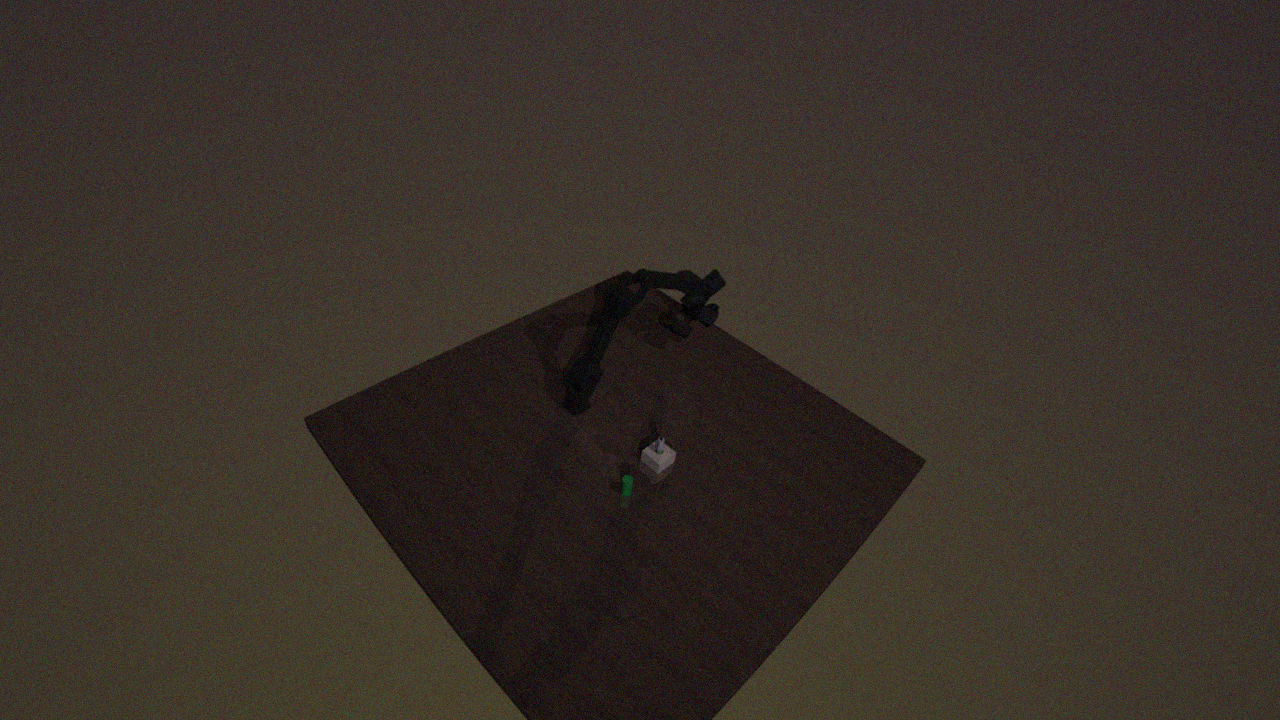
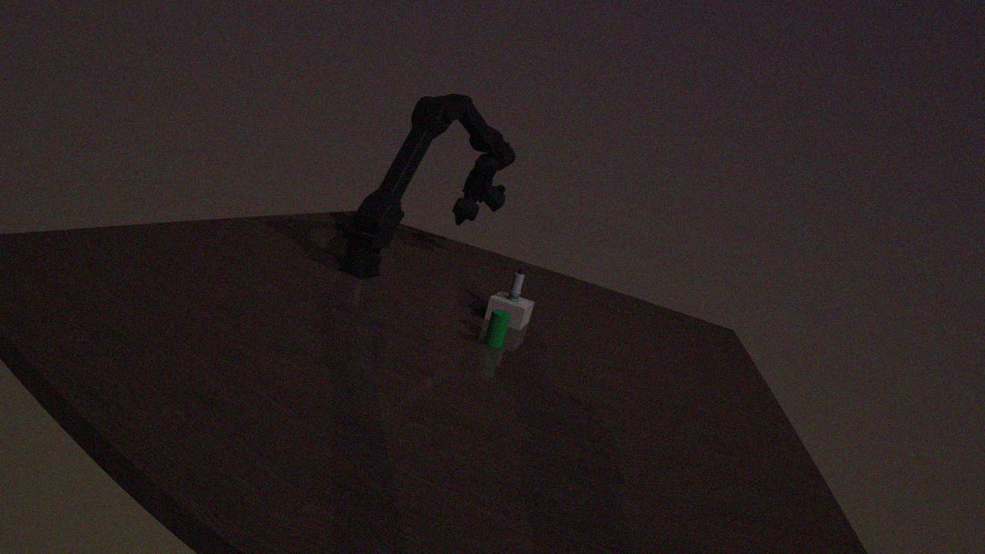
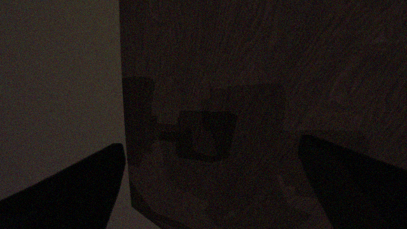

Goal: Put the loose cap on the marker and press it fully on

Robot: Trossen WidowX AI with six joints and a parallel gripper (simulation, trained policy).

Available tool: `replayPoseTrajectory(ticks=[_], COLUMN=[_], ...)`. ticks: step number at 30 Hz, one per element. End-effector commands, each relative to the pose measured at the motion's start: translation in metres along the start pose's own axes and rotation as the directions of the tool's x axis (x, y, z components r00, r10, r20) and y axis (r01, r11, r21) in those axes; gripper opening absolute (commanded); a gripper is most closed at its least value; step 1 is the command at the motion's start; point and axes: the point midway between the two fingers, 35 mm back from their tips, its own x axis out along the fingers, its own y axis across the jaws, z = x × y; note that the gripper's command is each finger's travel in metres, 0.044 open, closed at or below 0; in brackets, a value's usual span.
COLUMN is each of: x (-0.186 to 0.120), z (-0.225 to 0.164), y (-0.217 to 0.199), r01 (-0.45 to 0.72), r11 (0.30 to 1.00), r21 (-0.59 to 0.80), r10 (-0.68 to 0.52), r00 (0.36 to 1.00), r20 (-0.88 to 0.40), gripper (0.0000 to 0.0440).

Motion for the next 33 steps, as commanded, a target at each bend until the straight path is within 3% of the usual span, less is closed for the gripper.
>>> replayPoseTrajectory(ticks=[1,6,8,33], x=[-0.003,-0.019,-0.025,-0.114], z=[0.001,0.014,0.019,0.083], y=[-0.001,-0.007,-0.009,-0.053], r01=[0.002,0.011,0.013,0.017], r11=[1.000,1.000,0.999,0.992], r21=[0.003,0.026,0.032,0.127], r10=[-0.002,-0.011,-0.014,-0.033], r00=[1.000,1.000,0.999,0.992], r20=[0.003,0.023,0.029,0.119], gripper=[0.0376,0.0255,0.0240,0.0310])
